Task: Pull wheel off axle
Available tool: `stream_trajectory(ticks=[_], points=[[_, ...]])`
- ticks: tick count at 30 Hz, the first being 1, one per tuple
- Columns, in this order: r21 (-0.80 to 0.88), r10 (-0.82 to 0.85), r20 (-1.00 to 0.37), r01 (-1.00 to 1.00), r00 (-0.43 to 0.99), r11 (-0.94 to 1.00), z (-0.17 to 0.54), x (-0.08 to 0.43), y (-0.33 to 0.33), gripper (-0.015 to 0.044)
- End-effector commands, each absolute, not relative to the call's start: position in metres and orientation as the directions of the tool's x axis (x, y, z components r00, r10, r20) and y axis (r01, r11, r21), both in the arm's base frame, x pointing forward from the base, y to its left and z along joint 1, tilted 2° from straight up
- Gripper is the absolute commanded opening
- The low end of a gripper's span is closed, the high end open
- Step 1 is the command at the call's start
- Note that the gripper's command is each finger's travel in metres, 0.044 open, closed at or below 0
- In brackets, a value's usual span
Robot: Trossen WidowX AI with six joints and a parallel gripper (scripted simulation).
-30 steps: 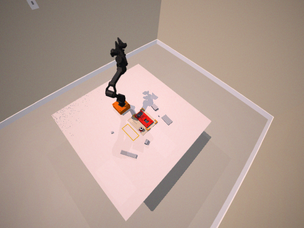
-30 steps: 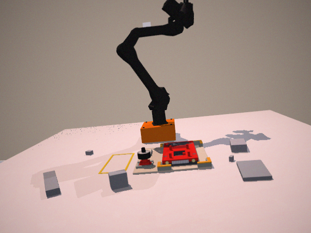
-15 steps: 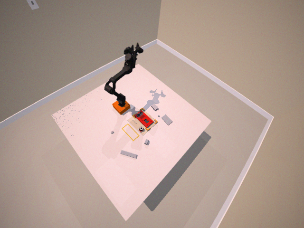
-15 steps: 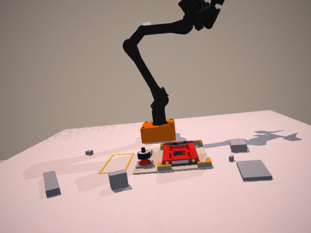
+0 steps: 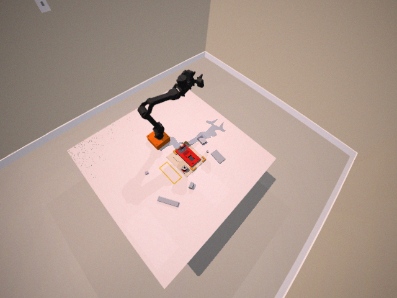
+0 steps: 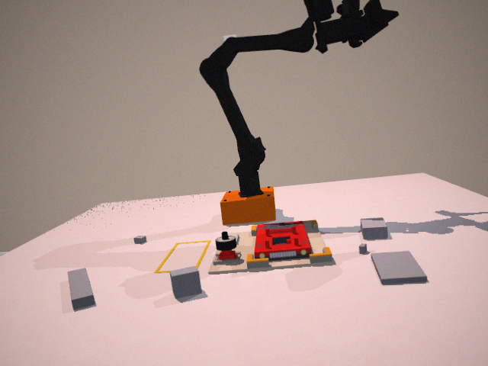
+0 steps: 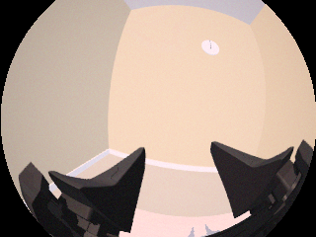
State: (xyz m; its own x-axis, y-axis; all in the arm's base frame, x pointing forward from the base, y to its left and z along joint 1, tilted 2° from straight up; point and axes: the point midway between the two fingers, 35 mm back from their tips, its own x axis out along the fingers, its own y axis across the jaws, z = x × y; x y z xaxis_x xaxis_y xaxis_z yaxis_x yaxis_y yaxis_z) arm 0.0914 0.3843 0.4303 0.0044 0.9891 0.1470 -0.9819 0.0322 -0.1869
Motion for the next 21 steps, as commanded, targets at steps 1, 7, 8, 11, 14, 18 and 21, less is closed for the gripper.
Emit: stream_trajectory(ticks=[1, 7, 8, 11, 14, 18, 21], points=[[-0.061, 0.992, 0.066, -0.992, 0.111, 0.115, 0.411, 0.13, 0.386, 0.03], [0.146, 0.956, -0.084, -0.946, 0.281, 0.291, 0.374, 0.197, 0.376, 0.03], [0.178, 0.945, -0.11, -0.93, 0.307, 0.323, 0.368, 0.208, 0.373, 0.03], [0.269, 0.906, -0.186, -0.866, 0.381, 0.42, 0.349, 0.24, 0.361, 0.03], [0.348, 0.855, -0.262, -0.783, 0.447, 0.516, 0.33, 0.27, 0.345, 0.03], [0.424, 0.778, -0.36, -0.652, 0.516, 0.629, 0.304, 0.305, 0.318, 0.03], [0.469, 0.712, -0.431, -0.536, 0.555, 0.702, 0.285, 0.329, 0.295, 0.03]])
